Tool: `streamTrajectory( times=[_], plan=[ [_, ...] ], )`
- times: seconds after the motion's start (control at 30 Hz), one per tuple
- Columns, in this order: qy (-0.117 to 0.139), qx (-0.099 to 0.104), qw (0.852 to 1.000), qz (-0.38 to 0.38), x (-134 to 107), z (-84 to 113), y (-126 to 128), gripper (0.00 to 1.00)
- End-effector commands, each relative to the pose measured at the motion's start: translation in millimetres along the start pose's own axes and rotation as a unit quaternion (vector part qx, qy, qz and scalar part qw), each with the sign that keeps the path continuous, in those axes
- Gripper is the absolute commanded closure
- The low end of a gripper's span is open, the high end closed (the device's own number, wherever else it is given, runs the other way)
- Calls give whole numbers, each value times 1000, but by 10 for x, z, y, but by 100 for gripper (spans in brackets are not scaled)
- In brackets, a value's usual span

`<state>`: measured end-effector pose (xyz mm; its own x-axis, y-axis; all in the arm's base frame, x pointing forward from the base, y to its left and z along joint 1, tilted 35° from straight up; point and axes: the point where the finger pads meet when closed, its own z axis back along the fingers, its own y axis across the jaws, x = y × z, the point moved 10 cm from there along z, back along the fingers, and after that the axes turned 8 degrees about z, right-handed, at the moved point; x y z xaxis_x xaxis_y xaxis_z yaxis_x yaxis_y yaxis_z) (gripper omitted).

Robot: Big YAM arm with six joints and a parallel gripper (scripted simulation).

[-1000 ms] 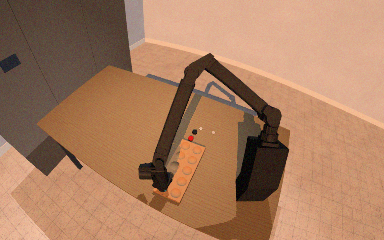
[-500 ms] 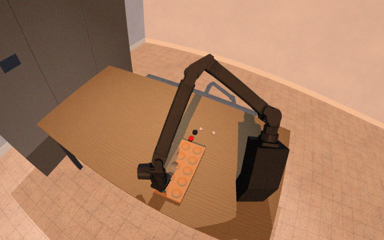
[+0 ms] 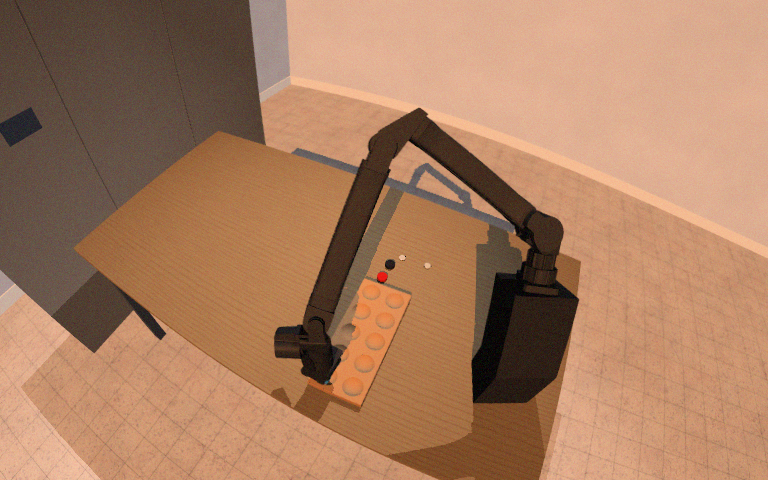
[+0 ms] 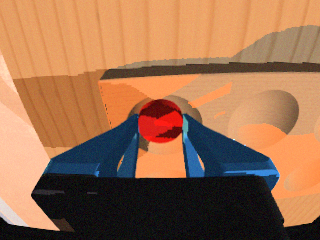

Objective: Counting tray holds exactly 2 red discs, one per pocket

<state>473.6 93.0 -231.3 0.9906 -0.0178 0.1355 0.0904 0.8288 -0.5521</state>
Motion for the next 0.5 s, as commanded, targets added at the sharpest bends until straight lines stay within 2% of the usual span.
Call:
streamTrajectory(
  times=[0.0, 0.3, 0.33, 0.47],
  plan=[
    [-4, 1, 1000, -7, 88, -72, -32, 100],
    [-7, 2, 1000, -10, 122, -80, -25, 100],
    [-5, 2, 1000, -12, 123, -25, -53, 63],
    [-5, 2, 1000, -12, 123, -25, -53, 63]
  ],
)
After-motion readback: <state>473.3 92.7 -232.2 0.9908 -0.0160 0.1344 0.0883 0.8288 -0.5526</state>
